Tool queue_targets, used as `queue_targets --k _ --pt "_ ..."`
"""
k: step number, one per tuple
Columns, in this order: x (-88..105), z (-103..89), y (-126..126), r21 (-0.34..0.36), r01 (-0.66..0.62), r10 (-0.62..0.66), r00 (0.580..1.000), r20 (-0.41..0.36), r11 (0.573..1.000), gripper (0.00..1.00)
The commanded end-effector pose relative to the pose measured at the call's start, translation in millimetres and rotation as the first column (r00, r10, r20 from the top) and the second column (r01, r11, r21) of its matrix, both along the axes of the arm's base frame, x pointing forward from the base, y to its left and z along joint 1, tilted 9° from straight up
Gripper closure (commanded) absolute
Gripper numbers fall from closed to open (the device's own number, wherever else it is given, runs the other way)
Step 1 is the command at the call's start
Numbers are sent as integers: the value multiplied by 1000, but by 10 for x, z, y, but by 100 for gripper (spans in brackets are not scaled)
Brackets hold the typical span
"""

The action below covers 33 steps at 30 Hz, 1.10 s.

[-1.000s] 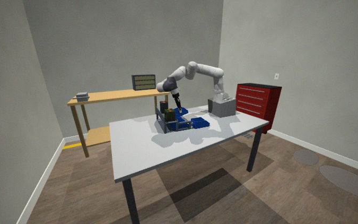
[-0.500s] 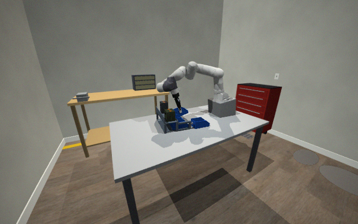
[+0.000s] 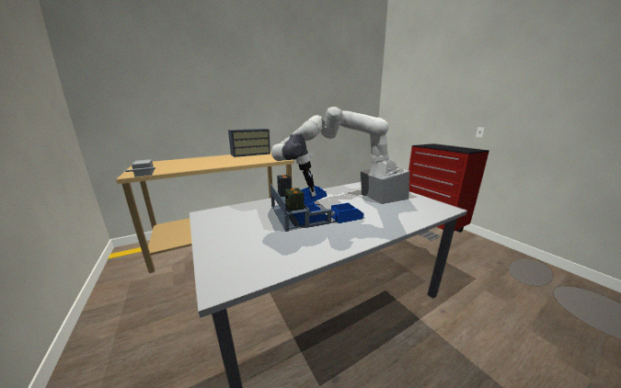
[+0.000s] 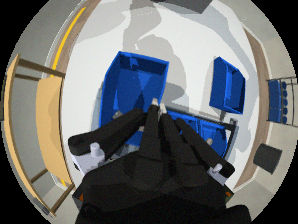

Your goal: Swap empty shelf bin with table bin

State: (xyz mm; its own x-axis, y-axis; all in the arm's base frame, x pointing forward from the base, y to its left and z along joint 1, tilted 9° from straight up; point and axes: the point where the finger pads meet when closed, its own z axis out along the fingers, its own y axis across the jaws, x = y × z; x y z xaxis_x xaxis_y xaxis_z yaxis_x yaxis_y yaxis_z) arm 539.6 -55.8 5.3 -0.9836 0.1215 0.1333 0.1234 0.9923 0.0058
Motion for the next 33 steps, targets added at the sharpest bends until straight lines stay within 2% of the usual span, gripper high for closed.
queue_targets --k 1,33 --pt "10 -12 -8 -4 -8 8 1000 2 1000 100" --pt "34 -147 -13 -7 -9 9 1000 2 1000 100"
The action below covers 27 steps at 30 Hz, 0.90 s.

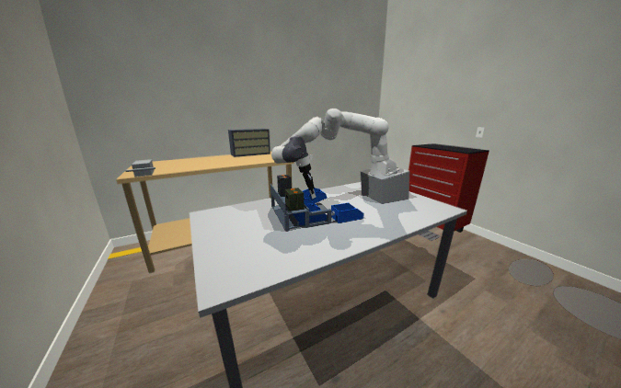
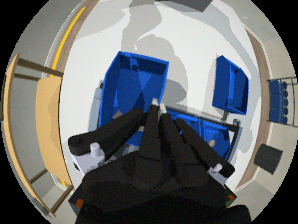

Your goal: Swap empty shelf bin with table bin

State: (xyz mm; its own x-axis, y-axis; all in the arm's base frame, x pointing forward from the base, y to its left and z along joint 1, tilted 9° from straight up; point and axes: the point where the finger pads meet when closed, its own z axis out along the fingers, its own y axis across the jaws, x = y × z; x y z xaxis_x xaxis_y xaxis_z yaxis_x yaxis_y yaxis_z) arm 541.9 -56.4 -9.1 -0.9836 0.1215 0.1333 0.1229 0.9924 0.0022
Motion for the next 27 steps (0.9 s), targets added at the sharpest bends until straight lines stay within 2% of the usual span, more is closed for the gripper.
queue_targets --k 1,27 --pt "12 -2 -6 -3 -8 8 1000 3 1000 100" --pt "32 -12 -4 -3 -8 8 1000 10 1000 100"
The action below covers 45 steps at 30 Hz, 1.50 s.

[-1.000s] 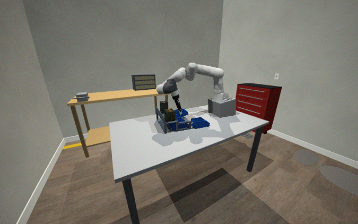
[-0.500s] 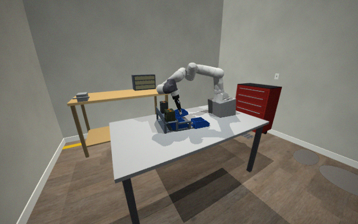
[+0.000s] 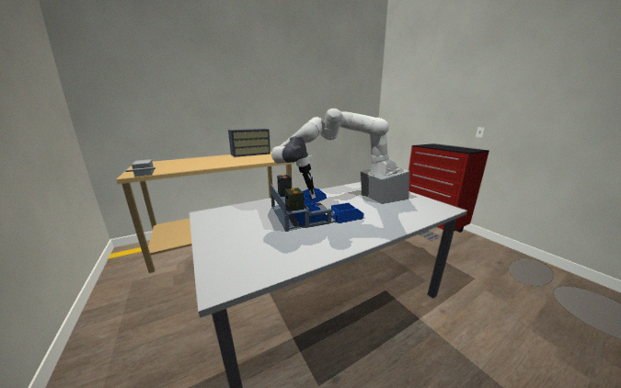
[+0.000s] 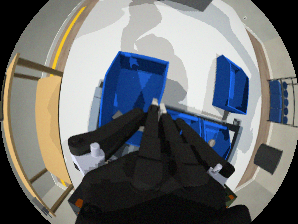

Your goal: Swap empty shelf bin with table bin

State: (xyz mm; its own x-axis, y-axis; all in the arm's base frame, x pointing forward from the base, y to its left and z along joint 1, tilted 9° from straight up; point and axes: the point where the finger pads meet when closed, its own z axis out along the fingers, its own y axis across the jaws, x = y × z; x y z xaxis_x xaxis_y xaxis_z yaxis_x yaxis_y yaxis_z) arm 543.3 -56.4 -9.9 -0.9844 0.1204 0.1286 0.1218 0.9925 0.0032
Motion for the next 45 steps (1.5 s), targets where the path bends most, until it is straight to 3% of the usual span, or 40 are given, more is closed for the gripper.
queue_targets --k 1,45 --pt "17 -4 -5 -3 -7 7 1000 5 1000 100" --pt "117 -12 -16 -8 -7 7 999 43 1000 100"
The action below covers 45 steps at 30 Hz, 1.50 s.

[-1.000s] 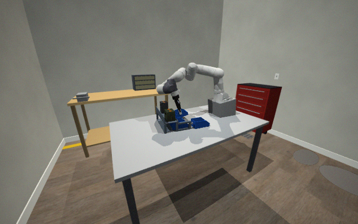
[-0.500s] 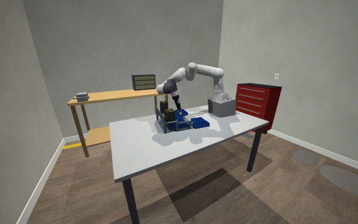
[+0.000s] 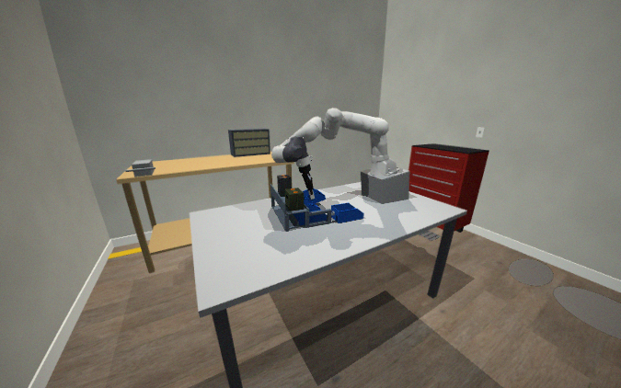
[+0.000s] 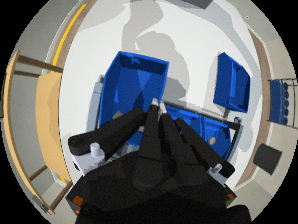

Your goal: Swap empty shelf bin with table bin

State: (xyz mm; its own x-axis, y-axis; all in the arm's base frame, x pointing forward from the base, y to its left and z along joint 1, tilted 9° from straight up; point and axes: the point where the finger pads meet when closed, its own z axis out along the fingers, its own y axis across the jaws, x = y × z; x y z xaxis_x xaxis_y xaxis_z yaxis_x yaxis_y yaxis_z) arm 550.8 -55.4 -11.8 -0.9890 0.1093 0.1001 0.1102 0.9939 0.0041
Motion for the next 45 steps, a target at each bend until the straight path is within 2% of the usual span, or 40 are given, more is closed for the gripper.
queue_targets --k 1,45 --pt "48 6 -27 -5 5 -5 1000 17 1000 100" --pt "115 2 -36 -8 5 -5 999 42 1000 100"
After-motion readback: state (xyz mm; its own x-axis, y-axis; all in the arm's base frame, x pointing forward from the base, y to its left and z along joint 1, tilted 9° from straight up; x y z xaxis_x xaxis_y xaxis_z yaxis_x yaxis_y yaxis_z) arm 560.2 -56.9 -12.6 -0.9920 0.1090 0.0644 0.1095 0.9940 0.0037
